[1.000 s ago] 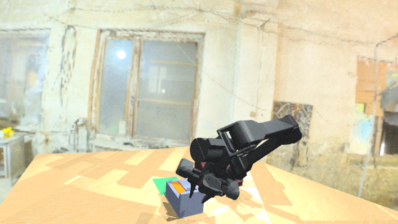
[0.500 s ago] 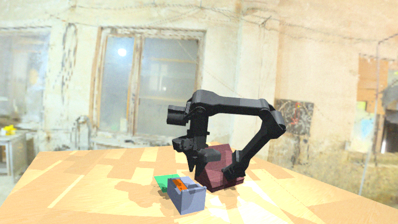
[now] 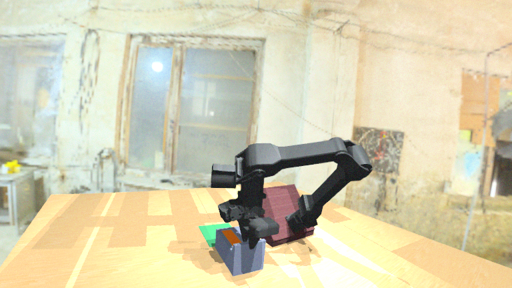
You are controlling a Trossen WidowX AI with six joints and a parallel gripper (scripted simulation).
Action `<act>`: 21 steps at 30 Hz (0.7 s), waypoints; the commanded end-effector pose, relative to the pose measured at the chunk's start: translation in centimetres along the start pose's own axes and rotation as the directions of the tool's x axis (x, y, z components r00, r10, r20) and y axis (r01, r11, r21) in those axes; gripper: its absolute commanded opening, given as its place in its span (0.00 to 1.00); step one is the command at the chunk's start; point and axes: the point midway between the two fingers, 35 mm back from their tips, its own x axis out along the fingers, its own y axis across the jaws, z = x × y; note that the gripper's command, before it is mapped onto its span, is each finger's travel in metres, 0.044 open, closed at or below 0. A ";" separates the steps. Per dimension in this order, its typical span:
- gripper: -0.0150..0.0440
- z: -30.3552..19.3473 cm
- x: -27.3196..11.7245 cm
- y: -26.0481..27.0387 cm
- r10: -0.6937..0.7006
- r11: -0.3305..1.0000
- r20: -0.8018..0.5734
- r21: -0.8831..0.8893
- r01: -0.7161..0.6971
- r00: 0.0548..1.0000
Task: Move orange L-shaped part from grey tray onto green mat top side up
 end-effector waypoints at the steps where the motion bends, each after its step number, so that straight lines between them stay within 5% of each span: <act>1: 0.56 0.1 0.8 0.1 -0.005 1.000 0.011 0.012 0.005 1.000; 21: 0.56 0.1 3.5 0.1 -0.004 1.000 0.012 0.011 0.004 1.000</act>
